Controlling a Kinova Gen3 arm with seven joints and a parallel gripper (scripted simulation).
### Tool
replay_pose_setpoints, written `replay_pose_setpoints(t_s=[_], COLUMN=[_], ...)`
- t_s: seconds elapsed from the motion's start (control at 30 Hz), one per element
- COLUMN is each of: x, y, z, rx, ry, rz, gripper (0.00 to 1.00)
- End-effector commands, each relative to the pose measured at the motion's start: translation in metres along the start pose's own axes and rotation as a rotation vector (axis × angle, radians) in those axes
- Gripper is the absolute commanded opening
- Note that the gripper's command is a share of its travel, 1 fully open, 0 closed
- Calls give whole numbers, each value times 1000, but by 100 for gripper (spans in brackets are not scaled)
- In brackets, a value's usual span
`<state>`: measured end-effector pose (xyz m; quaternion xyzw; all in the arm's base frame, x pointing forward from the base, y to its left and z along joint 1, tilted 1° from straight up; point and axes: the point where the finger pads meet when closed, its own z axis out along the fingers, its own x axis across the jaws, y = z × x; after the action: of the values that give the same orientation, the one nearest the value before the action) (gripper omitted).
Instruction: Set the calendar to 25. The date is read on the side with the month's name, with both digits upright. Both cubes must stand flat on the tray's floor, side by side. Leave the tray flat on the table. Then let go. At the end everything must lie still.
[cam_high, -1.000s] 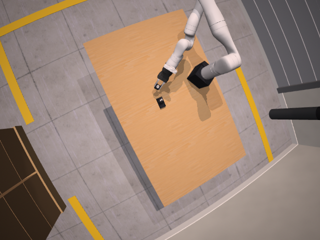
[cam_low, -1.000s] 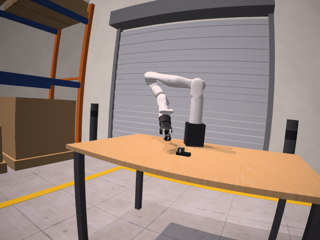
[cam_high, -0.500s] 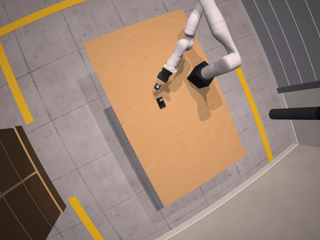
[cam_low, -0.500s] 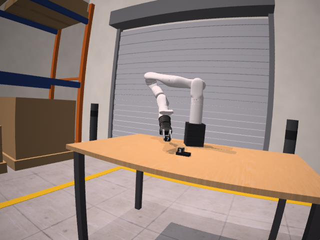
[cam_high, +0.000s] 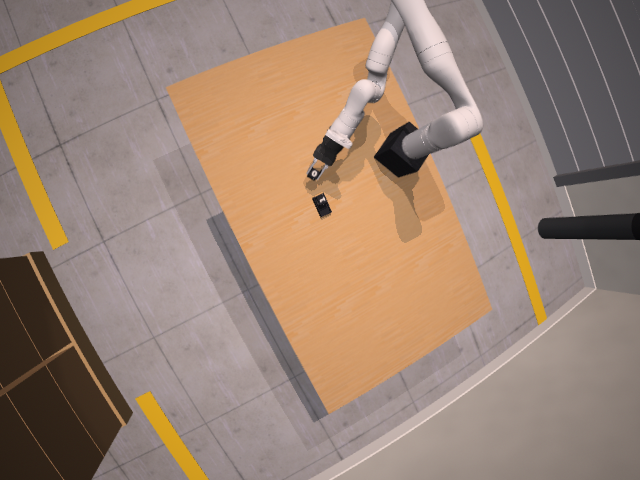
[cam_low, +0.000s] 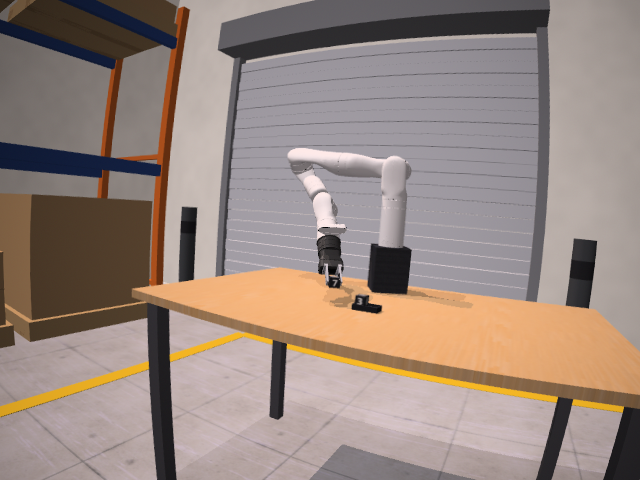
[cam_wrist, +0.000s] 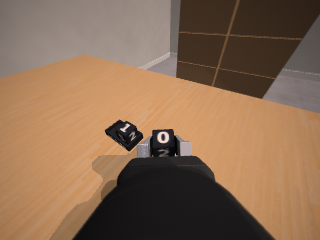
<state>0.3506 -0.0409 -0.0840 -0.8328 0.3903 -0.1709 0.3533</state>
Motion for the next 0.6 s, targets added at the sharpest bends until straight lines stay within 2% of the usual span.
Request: replay_pose_setpoints(t_s=[0.0, 0.57], x=[-1, -1], y=[2, 20], z=[4, 23], rx=[4, 4], ry=[-3, -3], rz=[5, 5], gripper=[60, 60])
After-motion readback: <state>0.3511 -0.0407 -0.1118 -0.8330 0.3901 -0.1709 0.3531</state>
